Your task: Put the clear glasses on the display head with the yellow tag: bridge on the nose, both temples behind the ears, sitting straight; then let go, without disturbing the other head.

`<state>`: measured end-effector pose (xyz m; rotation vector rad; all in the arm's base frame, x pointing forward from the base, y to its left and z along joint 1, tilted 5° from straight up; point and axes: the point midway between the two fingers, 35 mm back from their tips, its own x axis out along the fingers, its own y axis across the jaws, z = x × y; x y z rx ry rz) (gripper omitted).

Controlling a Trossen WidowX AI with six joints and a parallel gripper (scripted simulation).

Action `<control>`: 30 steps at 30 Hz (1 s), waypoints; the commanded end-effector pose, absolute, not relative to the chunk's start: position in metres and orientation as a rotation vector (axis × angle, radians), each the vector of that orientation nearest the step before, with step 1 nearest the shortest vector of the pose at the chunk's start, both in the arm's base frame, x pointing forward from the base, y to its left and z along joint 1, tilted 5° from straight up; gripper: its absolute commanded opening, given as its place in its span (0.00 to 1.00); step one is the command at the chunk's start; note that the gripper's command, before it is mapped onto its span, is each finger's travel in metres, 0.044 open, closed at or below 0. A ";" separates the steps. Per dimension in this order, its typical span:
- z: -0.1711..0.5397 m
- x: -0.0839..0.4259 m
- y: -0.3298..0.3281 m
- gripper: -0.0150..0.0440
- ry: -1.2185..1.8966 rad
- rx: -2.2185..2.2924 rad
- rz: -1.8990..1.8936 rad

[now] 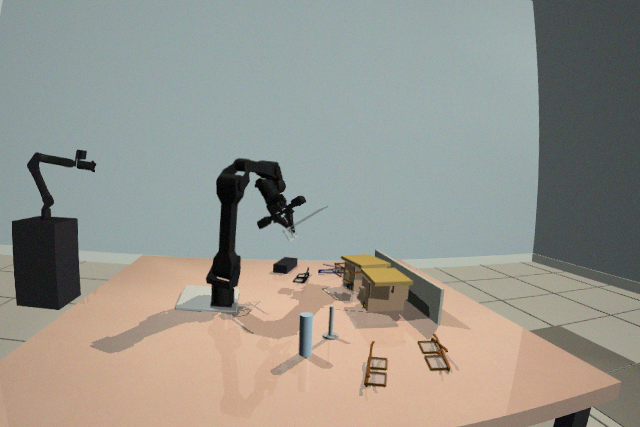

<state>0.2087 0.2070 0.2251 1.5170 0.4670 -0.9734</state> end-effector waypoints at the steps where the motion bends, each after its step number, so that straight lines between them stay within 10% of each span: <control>1: 0.225 0.209 0.207 0.25 0.470 1.514 -0.974; 30: 0.197 0.240 0.145 0.25 0.651 1.310 -1.162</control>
